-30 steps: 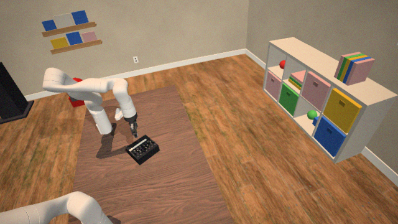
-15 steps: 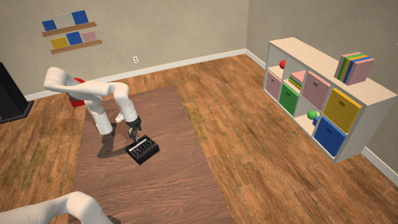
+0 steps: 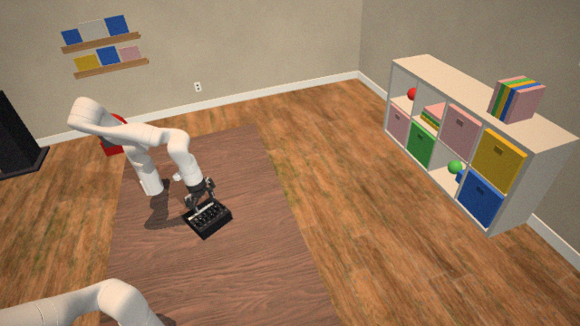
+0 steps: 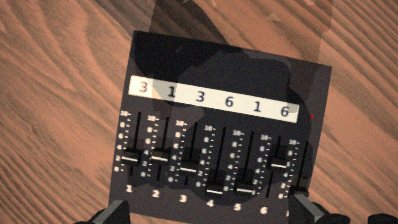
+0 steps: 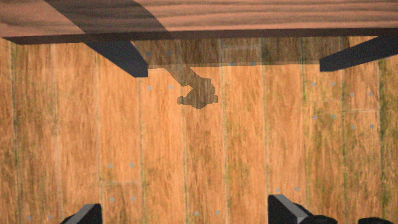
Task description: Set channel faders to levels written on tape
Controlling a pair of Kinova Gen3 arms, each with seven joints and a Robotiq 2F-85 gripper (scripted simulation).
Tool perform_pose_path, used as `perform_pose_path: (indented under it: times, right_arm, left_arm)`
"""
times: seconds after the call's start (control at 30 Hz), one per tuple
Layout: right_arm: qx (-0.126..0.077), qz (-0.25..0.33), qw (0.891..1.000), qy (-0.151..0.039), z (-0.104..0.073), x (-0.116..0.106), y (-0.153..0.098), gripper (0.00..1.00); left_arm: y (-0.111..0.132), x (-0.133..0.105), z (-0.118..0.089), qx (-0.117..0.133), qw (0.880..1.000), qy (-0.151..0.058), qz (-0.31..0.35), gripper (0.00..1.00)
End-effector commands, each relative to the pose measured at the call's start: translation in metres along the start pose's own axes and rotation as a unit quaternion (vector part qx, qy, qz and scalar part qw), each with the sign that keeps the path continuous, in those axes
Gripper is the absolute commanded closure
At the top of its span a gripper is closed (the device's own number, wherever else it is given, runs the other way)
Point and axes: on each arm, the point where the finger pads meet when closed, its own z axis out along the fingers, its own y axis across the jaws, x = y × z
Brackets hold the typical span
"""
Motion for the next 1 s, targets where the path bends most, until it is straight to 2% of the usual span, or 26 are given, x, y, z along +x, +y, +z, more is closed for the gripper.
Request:
perform_pose_path:
  times: [0.0, 0.33, 0.97]
  right_arm:
    - [0.0, 0.0, 1.0, -0.001, -0.0007, -0.0003, 0.0001, 0.002]
    - [0.0, 0.0, 1.0, -0.001, -0.0007, -0.0003, 0.0001, 0.002]
    - [0.0, 0.0, 1.0, -0.001, -0.0007, -0.0003, 0.0001, 0.002]
  left_arm:
    - [0.0009, -0.0024, 0.0065, 0.003, 0.999, -0.004, 0.042, 0.002]
    - [-0.0012, -0.0046, 0.0115, 0.002, 0.996, -0.008, 0.083, 0.002]
    - [-0.0013, -0.0047, 0.0117, 0.002, 0.996, -0.008, 0.085, 0.002]
